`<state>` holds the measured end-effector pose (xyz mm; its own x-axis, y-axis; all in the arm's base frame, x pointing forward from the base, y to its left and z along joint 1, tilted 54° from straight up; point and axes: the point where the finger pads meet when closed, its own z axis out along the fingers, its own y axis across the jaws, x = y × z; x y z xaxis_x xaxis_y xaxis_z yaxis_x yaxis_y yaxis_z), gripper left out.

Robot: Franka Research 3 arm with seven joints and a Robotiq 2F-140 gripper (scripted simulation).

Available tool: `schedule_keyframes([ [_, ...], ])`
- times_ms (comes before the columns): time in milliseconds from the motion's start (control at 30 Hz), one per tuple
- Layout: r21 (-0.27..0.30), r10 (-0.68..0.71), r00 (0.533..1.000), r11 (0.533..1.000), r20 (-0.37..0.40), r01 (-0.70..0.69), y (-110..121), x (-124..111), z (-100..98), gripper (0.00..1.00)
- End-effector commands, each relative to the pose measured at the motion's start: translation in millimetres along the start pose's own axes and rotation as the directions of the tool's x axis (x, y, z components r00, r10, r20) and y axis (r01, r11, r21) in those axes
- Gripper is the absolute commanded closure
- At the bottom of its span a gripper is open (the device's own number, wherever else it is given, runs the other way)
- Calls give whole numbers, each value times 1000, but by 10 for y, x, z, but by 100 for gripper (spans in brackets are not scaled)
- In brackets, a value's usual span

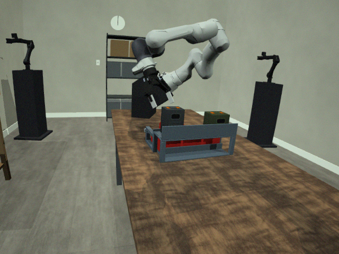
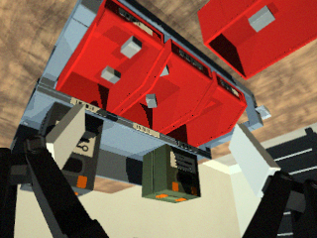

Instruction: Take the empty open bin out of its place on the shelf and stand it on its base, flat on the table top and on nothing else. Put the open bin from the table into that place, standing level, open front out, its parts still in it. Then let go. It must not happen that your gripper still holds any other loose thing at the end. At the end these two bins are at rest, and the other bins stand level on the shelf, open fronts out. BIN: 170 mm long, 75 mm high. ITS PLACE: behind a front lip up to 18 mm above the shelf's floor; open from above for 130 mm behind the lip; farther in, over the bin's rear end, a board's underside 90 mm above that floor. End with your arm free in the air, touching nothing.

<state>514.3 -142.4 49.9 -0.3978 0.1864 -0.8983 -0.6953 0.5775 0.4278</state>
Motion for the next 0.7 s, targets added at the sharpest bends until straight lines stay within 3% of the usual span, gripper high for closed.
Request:
schedule_keyframes([
  [0, 11, 28, 1000, 1000, -10, -28, -15, -33, 11, 0],
  [667, 21, 54, 998, 998, -22, -53, -5, -63, 34, 0],
])
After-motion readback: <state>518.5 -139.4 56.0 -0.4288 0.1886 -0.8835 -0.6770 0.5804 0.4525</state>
